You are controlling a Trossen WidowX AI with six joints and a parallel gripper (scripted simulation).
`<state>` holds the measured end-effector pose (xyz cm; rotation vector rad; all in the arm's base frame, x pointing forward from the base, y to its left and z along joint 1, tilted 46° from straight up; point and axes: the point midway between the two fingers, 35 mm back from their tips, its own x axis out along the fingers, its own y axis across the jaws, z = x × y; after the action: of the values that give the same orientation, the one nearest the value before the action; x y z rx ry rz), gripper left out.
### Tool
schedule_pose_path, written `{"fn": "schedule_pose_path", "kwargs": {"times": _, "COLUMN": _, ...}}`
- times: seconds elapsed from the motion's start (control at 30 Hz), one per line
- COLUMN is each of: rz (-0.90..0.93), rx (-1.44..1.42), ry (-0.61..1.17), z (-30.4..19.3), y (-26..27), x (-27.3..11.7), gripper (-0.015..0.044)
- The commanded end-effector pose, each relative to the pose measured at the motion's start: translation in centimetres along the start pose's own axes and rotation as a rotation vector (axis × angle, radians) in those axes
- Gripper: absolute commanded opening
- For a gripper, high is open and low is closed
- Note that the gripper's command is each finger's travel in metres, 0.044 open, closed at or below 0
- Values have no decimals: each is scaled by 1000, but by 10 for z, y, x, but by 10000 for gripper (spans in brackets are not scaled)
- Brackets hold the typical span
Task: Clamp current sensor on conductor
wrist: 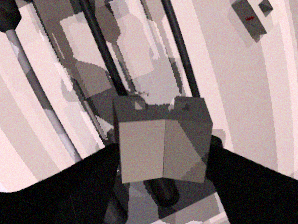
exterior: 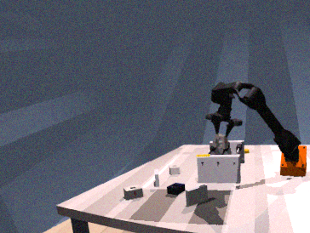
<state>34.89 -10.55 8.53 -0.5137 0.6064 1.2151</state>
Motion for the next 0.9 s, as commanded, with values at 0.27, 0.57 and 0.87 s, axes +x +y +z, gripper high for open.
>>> {"fn": "schedule_pose_path", "kwargs": {"times": 0.27, "rz": -57, "rx": -376, "ry": -44, "z": 21, "y": -32, "x": 11, "gripper": 0}}
{"fn": "schedule_pose_path", "kwargs": {"times": 0.57, "rz": -57, "rx": -376, "ry": -43, "z": 21, "y": -33, "x": 23, "gripper": 0}}
{"fn": "schedule_pose_path", "kwargs": {"times": 0.87, "rz": -57, "rx": -376, "ry": -43, "z": 22, "y": -34, "x": 37, "gripper": 0}}
